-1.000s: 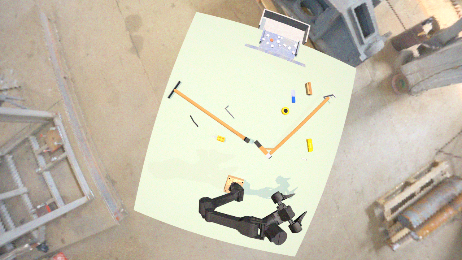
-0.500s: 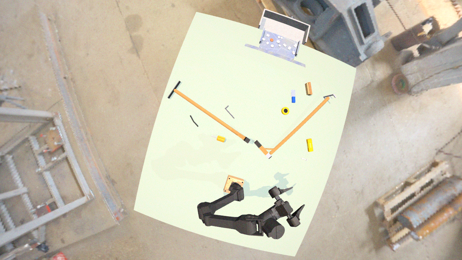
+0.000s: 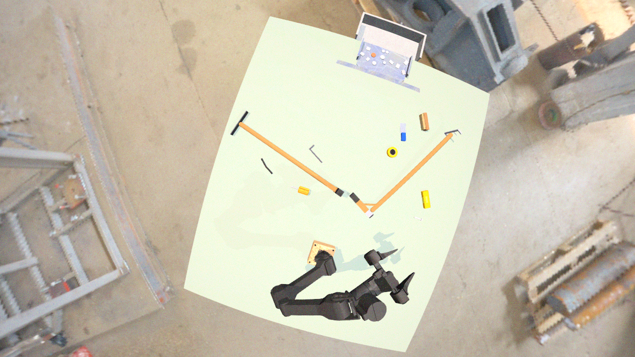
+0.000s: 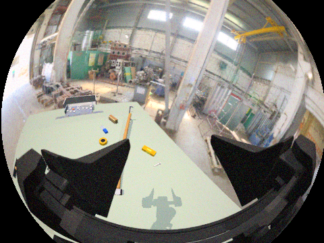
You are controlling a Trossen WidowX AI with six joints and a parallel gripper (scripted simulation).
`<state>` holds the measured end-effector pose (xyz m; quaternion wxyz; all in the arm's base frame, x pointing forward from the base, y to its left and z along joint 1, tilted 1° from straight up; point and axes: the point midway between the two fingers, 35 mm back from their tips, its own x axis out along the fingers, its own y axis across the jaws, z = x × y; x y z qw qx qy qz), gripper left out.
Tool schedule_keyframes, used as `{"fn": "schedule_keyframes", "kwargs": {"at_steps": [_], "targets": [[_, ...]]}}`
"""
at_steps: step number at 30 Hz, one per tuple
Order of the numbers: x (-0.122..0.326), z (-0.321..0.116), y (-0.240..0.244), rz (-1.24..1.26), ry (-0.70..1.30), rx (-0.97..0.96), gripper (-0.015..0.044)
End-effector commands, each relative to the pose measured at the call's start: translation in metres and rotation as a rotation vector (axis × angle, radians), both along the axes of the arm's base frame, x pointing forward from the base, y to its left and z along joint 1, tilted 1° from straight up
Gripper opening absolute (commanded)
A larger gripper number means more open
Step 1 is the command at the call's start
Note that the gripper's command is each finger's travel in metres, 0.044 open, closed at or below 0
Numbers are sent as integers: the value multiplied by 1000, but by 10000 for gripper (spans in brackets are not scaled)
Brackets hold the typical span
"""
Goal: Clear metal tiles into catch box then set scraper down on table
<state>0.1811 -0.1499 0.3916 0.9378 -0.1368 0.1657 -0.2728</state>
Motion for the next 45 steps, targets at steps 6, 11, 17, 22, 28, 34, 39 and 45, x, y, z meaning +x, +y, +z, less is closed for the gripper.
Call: {"fn": "schedule_keyframes", "kwargs": {"at_steps": [6,11,17,22,28,34,39,45], "targets": [[6,0,14,23,-46,42,440],[10,-1,23,41,-71,70,440],[14,-2,33,62,-101,104,440],[16,-2,42,80,-126,135,440],[19,-3,52,103,-155,172,440],[21,-4,63,125,-184,212,440],[22,-4,71,144,-208,246,440],[23,-5,79,161,-229,277,440]]}}
